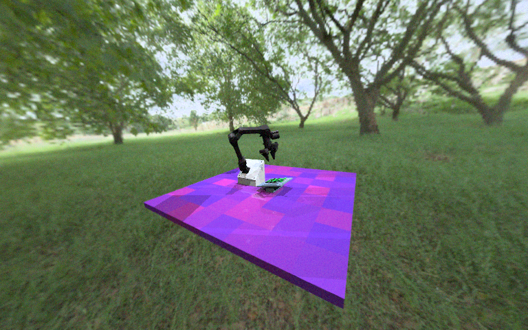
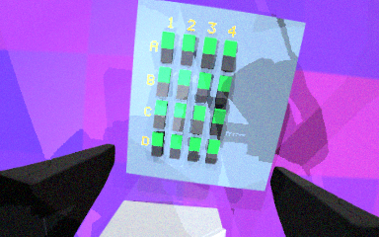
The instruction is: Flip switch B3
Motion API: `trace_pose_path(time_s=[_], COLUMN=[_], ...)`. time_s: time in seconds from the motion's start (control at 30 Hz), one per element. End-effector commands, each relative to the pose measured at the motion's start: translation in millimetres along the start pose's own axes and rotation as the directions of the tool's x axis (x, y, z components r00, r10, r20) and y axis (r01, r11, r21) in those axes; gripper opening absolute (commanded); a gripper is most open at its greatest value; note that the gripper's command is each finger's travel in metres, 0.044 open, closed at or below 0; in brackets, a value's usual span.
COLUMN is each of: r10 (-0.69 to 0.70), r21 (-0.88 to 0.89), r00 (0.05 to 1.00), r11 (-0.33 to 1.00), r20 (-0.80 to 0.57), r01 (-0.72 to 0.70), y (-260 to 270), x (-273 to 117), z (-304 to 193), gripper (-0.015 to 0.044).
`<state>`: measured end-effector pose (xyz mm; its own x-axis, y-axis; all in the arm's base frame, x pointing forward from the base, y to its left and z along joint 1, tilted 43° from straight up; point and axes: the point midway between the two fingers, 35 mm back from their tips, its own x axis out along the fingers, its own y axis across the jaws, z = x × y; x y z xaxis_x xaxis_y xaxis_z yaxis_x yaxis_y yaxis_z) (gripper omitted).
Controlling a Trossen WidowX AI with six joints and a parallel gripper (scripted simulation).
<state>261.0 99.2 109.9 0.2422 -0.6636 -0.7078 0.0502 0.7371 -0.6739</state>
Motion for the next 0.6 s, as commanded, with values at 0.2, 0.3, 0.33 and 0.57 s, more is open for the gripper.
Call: trace_pose_path(time_s=[0.2, 0.3, 0.33, 0.57], r10=[0.008, 0.006, 0.006, 0.005], r21=[0.006, 0.007, 0.007, 0.008], r00=[1.000, 1.000, 1.000, 0.999], r11=[1.000, 1.000, 1.000, 1.000], r20=[-0.021, -0.023, -0.023, -0.048], r01=[-0.008, -0.006, -0.006, -0.004], y=[-6, -8, -8, -8], x=[87, 98, 98, 133], z=[24, 26, 26, 26], gripper=[0.0216, 0.0137, 0.0111, 0.0000])
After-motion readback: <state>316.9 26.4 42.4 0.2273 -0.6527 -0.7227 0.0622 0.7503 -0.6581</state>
